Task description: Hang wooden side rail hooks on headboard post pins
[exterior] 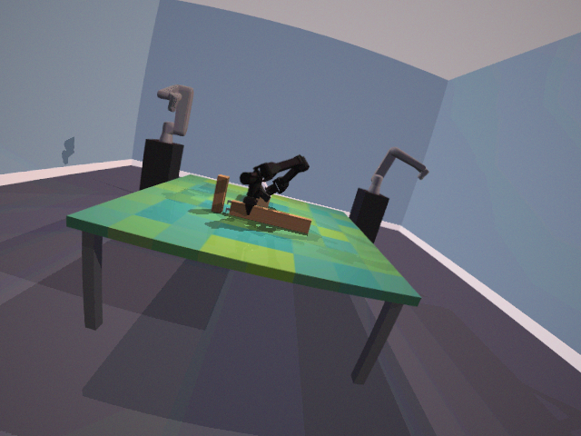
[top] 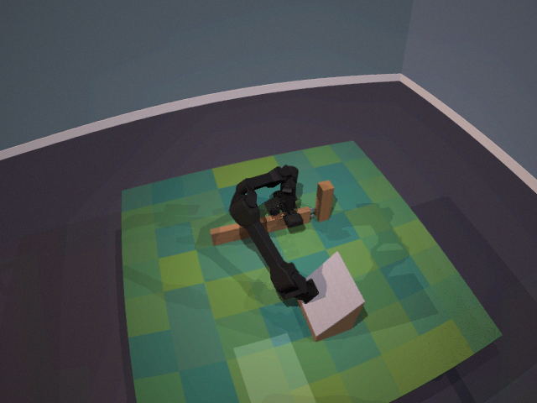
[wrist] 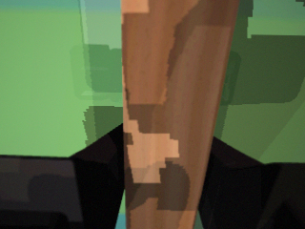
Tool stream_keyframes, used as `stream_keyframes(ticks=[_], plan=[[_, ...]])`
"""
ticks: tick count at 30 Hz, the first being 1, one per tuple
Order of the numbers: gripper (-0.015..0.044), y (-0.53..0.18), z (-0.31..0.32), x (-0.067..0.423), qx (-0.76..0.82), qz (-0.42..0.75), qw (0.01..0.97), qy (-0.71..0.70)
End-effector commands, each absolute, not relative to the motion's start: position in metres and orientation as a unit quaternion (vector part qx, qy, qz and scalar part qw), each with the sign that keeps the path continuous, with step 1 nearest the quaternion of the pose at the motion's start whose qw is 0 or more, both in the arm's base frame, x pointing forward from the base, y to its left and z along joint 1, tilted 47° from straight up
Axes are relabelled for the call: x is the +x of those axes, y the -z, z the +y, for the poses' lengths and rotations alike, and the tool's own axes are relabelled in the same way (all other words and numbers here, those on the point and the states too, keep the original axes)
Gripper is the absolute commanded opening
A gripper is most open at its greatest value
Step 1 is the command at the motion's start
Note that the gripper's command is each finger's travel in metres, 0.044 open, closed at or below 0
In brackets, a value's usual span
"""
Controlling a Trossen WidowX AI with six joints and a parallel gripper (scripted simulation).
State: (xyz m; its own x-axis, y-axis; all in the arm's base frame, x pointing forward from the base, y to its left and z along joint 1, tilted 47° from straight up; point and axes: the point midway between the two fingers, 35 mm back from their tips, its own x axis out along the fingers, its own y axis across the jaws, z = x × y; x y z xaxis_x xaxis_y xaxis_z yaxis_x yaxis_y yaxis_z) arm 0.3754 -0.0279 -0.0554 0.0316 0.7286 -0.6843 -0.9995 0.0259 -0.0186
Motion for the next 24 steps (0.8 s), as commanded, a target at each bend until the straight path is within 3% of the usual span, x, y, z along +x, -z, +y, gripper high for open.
stream_keyframes(ticks=[1, 24], plan=[[0.0, 0.054, -0.0296, 0.3751, -0.259, 0.259, 0.672, -0.644], [0.0, 0.0515, -0.0324, 0.375, -0.259, 0.259, 0.672, -0.644]])
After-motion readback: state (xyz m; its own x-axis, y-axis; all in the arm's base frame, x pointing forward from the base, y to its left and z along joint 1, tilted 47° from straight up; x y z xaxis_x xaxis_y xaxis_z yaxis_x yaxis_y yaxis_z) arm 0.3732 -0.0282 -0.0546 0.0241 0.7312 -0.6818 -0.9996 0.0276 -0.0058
